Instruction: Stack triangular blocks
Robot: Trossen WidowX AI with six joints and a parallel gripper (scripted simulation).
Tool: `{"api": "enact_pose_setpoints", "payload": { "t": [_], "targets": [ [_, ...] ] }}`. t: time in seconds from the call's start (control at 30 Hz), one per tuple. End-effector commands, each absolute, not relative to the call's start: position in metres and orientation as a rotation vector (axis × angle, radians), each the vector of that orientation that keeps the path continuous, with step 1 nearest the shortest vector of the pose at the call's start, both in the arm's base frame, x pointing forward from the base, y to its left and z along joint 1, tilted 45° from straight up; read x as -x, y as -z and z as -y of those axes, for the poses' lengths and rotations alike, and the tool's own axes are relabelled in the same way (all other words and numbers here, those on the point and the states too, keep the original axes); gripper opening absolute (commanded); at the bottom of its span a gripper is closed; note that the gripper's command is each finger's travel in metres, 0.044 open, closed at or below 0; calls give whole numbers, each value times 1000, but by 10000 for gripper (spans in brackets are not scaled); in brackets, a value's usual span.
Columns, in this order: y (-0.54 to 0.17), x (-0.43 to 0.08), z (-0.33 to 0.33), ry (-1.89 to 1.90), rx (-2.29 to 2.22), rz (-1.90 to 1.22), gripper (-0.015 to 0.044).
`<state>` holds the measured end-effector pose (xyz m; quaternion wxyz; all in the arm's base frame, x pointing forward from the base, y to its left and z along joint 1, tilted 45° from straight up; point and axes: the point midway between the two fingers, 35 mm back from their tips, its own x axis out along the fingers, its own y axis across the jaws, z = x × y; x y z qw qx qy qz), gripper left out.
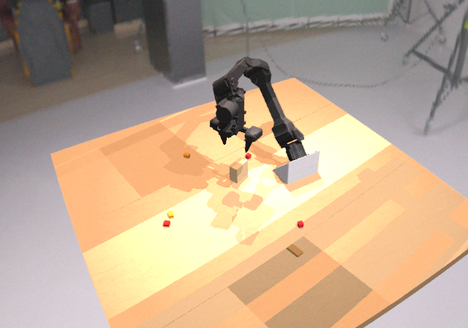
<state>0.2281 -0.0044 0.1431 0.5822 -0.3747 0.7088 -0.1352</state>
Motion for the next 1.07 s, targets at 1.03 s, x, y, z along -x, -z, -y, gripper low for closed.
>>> {"api": "enact_pose_setpoints", "payload": {
  "t": [1.03],
  "targets": [
    [-145,-227,3,316,877,-1658,440]
  ]
}}
